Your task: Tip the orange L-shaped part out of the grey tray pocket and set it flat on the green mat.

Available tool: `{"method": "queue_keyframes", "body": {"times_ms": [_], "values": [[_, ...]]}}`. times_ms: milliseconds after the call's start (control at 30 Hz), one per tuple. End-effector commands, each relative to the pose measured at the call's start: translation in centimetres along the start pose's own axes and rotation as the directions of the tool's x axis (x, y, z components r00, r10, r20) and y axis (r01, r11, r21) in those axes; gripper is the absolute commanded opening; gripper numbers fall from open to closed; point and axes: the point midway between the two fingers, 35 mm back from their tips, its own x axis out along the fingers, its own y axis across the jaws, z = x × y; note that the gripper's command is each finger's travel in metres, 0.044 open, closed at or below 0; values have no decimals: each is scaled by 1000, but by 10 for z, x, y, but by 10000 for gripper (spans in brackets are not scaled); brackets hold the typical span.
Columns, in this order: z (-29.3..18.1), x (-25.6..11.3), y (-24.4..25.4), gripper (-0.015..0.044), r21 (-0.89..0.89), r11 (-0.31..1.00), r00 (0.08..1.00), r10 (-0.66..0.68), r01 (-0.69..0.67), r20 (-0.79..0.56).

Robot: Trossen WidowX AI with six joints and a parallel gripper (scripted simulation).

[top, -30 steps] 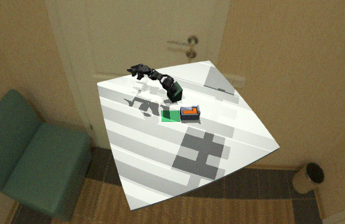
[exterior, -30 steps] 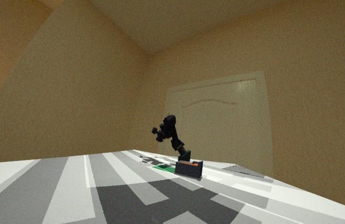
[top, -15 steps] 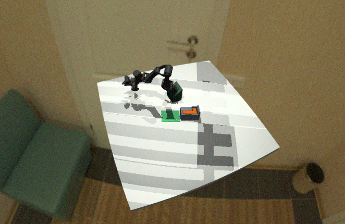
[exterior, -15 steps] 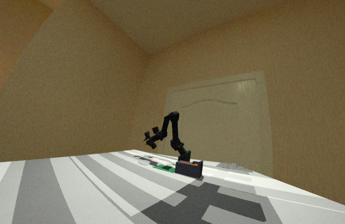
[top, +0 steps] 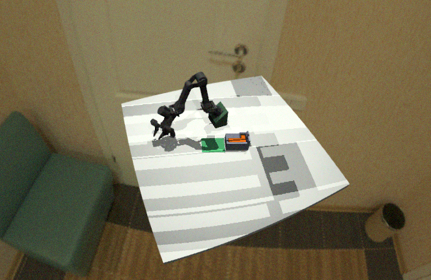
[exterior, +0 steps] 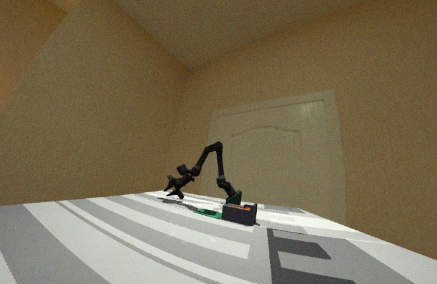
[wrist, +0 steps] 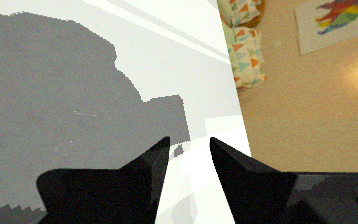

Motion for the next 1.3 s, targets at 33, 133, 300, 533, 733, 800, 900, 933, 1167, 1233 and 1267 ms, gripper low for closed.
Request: {"method": "queue_keyframes", "body": {"times_ms": [33, 133, 300, 533, 733, 800, 900, 933, 1167, 1233, 1267], "values": [[74, 17, 40, 180, 173, 965, 972, 170, -197, 161], [89, 16, 47, 180, 165, 957, 960, 205, -237, 193], [113, 13, 66, 180, 196, 925, 931, 277, -325, 239], [187, -9, 126, 180, 266, 764, 800, 500, -588, 332], [240, -48, 196, 180, 348, 538, 634, 717, -768, 291], [256, -69, 221, 180, 372, 463, 569, 781, -804, 257], [275, -106, 256, 180, 387, 378, 474, 861, -841, 187], [279, -118, 266, 180, 399, 358, 448, 880, -844, 158], [295, -201, 317, 180, 413, 309, 332, 943, -857, -17], [294, -229, 330, 180, 424, 333, 323, 941, -842, -96], [293, -243, 336, 180, 426, 351, 325, 936, -834, -135]]}}
